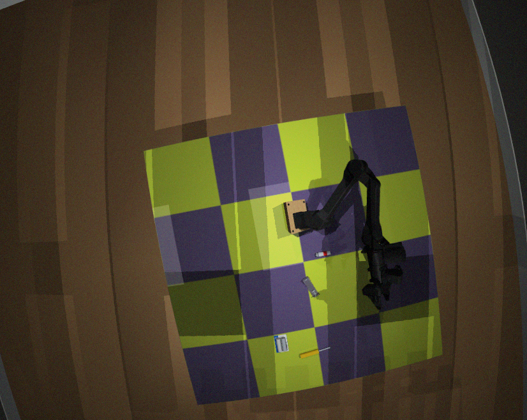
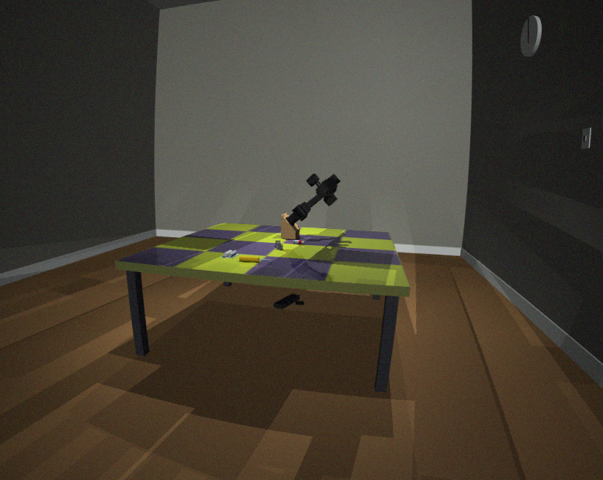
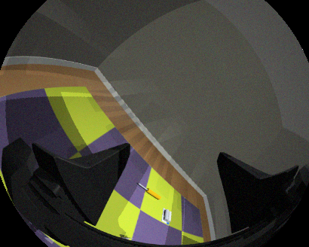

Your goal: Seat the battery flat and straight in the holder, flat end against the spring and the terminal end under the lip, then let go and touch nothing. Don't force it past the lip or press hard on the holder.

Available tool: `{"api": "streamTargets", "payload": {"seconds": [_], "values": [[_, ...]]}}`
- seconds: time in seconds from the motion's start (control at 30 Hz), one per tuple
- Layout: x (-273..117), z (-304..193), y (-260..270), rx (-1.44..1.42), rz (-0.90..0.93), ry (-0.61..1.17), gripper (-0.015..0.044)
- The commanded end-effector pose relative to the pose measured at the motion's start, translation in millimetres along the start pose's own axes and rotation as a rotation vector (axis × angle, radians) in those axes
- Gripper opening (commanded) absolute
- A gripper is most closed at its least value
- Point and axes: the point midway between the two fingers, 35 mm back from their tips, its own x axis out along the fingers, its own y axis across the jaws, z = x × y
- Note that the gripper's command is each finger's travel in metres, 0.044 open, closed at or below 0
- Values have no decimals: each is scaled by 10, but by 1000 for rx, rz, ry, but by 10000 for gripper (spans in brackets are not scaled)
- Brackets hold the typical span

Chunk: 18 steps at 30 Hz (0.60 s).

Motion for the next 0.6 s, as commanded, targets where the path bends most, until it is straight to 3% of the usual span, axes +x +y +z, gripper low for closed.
{"api": "streamTargets", "payload": {"seconds": [0.0,0.2,0.4,0.57], "values": [[13,-51,6,15,6,21,374],[11,-1269,161,458,63,554,221],[-506,-2191,365,1001,-107,1110,221],[-1100,-2534,586,1482,-446,1540,221]]}}
